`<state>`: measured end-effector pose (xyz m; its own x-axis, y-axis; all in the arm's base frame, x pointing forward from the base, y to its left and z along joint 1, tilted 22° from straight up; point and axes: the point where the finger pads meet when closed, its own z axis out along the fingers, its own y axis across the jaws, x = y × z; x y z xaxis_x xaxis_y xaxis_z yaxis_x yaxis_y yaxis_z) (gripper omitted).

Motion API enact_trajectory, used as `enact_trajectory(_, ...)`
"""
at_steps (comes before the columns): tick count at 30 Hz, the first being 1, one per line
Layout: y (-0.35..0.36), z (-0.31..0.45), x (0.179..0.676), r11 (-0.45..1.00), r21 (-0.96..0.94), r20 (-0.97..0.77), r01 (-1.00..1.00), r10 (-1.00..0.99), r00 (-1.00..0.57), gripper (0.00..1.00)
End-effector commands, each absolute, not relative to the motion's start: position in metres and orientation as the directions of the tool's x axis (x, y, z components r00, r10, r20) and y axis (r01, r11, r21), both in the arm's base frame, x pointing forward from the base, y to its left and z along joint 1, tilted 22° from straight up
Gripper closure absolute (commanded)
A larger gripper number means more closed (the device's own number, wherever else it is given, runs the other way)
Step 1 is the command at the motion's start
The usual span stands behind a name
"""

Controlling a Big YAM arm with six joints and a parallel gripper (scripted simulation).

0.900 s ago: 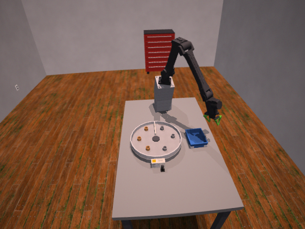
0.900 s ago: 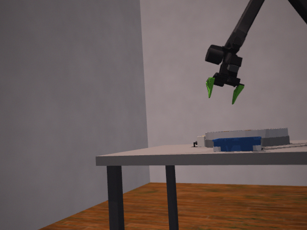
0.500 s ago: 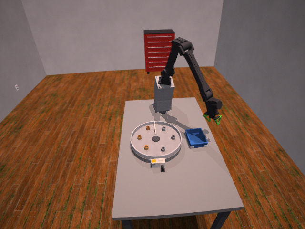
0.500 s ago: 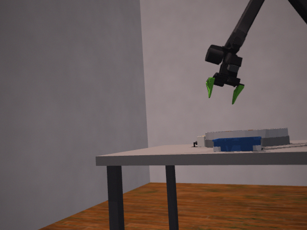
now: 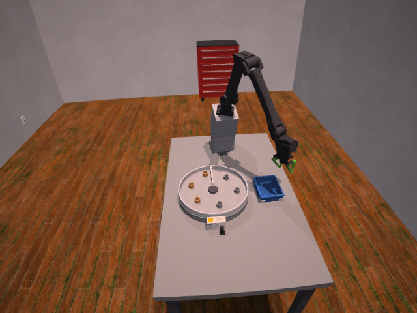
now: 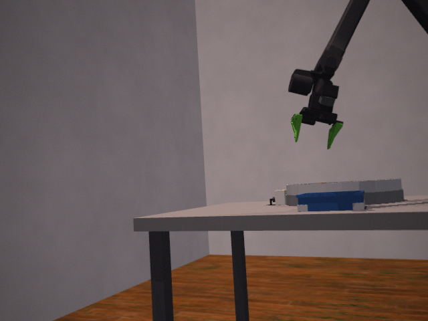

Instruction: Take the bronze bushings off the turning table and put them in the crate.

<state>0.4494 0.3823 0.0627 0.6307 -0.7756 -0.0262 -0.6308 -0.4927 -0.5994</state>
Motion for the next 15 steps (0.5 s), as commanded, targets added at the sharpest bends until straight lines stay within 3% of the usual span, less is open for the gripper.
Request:
enact_trajectory(1, 0.357, 0.091, 0.479, -0.464, -0.637, -0.01, -0.616, -0.794, 0.608, 0.0)
enact_trajectory(7, 0.302, 0.074, 0.487, -0.459, -0.596, -0.001, -0.659, -0.821, 0.572, 0.0)
enact_trajectory(15, 0.181, 0.052, 0.5, -0.409, -0.534, 0.012, -0.739, -0.878, 0.478, 0.0)
